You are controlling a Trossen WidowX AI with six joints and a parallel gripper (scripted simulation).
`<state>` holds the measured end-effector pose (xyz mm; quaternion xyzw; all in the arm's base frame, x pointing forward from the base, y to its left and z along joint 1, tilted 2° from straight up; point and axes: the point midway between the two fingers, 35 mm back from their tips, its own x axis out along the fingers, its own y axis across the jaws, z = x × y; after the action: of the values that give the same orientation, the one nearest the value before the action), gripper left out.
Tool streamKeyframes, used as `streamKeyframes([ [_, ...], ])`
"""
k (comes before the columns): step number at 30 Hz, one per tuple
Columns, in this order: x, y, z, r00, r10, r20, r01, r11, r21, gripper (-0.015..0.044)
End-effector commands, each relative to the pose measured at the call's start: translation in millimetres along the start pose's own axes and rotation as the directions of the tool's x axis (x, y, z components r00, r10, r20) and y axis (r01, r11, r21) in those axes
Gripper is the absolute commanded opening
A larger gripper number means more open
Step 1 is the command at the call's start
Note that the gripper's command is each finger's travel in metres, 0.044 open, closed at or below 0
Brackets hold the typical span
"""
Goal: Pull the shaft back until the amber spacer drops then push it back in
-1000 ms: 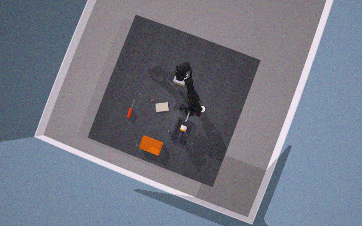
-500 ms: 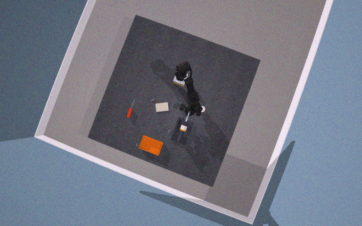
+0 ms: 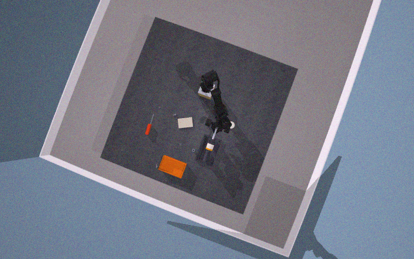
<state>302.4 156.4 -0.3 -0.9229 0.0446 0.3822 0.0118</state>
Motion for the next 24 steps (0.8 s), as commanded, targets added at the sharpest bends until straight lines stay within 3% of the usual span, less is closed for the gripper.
streamKeyframes([
  [1,-0.6,-0.1,0.9,1.0,0.0,0.001,0.0,1.0,0.002,0.0],
  [24,-2.3,-0.1,2.7,1.0,0.0,0.001,0.0,1.0,0.002,0.0],
])
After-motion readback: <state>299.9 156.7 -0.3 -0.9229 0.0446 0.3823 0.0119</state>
